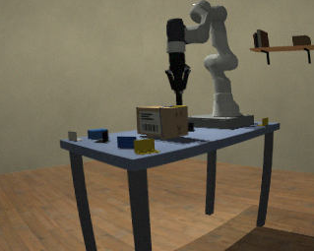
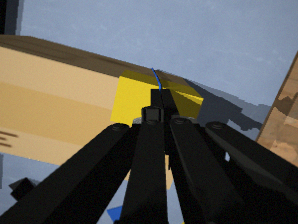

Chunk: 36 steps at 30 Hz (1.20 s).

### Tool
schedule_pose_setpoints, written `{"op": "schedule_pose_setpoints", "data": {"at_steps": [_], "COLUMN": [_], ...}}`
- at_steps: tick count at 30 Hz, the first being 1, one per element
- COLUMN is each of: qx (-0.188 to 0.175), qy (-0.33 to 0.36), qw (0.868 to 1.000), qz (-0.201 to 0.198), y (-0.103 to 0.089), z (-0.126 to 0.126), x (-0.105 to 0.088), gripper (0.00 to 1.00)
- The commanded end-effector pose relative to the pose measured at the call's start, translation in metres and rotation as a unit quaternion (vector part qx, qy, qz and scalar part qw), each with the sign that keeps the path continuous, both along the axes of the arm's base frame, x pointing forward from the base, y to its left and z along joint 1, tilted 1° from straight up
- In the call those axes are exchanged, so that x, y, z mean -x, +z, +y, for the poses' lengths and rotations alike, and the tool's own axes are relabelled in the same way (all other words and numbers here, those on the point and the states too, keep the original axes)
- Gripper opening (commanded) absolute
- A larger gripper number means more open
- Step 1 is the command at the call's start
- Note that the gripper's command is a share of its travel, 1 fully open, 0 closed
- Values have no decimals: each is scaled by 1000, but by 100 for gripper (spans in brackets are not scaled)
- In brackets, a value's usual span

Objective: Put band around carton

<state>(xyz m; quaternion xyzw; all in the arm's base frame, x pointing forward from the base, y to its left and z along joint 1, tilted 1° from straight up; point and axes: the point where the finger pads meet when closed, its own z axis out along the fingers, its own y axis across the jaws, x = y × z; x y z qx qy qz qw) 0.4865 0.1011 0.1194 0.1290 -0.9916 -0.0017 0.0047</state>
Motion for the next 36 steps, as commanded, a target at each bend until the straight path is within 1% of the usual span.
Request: {"op": "schedule_pose_setpoints", "data": {"at_steps": [1, 6, 7, 36], "qx": [0, 0, 0, 0], "qy": [-3, -3, -3, -3], "qw": [1000, 1000, 1000, 1000], "qz": [-1, -1, -1, -1], "y": [-1, -1, -1, -1], "z": [-1, -1, -1, -1], "x": [0, 0, 0, 0], "gripper": [10, 10, 18, 18]}}
